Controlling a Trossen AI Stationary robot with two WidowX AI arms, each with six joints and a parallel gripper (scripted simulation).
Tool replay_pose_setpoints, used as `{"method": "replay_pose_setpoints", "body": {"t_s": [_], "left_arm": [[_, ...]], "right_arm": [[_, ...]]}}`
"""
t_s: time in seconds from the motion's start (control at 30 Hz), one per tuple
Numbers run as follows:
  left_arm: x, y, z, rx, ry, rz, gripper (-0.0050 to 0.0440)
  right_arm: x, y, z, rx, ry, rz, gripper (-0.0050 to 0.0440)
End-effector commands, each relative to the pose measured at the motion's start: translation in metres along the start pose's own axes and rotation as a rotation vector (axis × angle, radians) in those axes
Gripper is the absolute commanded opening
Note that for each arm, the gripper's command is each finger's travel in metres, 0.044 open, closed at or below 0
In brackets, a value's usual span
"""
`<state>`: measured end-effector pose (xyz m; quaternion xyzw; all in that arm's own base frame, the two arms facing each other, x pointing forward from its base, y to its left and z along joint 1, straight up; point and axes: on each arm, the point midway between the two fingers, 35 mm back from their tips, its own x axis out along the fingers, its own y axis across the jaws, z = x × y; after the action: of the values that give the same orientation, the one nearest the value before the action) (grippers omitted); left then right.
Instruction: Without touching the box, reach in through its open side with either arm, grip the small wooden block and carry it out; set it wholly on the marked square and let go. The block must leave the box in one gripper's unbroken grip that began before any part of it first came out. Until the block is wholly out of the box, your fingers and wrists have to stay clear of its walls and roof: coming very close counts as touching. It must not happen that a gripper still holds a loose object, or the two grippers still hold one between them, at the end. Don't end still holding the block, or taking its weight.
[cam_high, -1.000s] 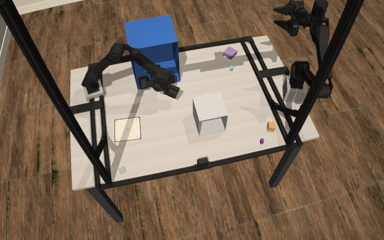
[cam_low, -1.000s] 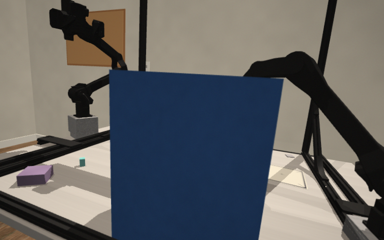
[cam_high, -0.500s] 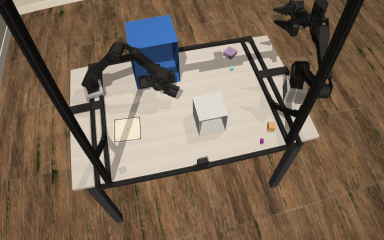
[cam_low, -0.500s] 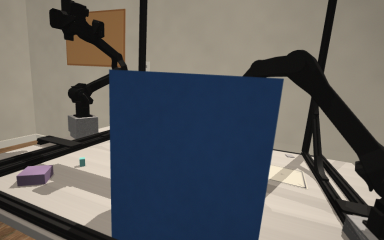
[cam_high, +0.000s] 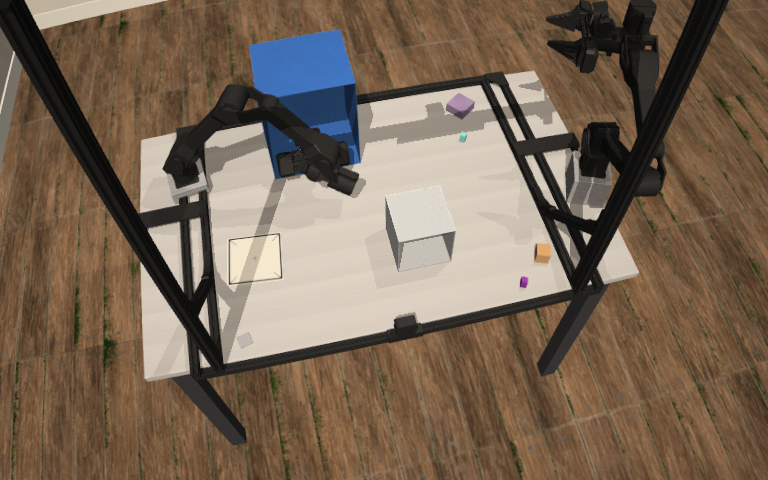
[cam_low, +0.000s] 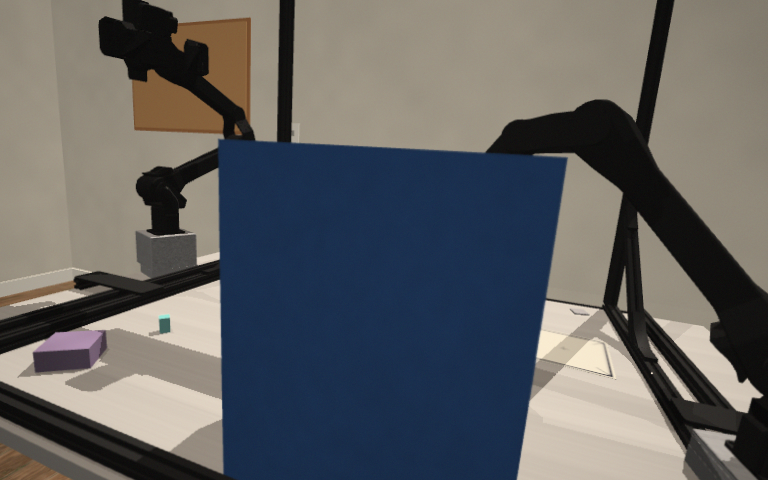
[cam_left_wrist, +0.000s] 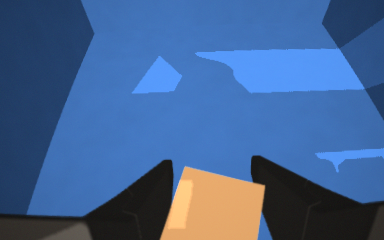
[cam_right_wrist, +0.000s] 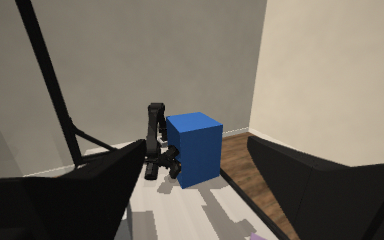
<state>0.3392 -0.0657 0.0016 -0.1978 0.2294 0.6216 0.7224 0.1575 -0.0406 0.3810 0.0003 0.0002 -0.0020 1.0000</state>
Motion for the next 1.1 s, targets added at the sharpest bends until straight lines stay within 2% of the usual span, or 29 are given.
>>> {"method": "replay_pose_setpoints", "body": {"t_s": [0.0, 0.07, 0.13, 0.17, 0.57, 0.63, 0.9, 1.07], "left_arm": [[-0.019, -0.006, -0.006, -0.02, 0.042, -0.034, 0.0053], [-0.019, -0.006, -0.006, -0.02, 0.042, -0.034, 0.0053], [-0.027, -0.007, -0.012, -0.018, 0.045, -0.036, 0.0005], [-0.031, -0.007, -0.014, -0.017, 0.045, -0.037, 0.0], [-0.078, -0.005, -0.045, -0.004, 0.041, -0.043, 0.0], [-0.078, -0.005, -0.045, -0.004, 0.041, -0.043, 0.0], [-0.108, 0.003, -0.063, 0.002, 0.029, -0.047, 0.0], [-0.112, 0.003, -0.062, 0.002, 0.031, -0.052, 0.0]], "right_arm": [[0.0, 0.001, 0.0, -0.001, 0.0, 0.004, 0.04], [0.0, 0.001, 0.0, -0.001, 0.0, 0.004, 0.04], [0.0, 0.001, 0.0, -0.001, 0.0, 0.004, 0.04], [0.0, 0.001, 0.0, -0.001, 0.0, 0.004, 0.04], [0.0, 0.001, 0.0, -0.001, 0.0, 0.004, 0.04], [0.0, 0.001, 0.0, -0.001, 0.0, 0.004, 0.04], [0.0, 0.001, 0.0, -0.001, 0.0, 0.004, 0.04], [0.0, 0.001, 0.0, -0.001, 0.0, 0.004, 0.04]]}}
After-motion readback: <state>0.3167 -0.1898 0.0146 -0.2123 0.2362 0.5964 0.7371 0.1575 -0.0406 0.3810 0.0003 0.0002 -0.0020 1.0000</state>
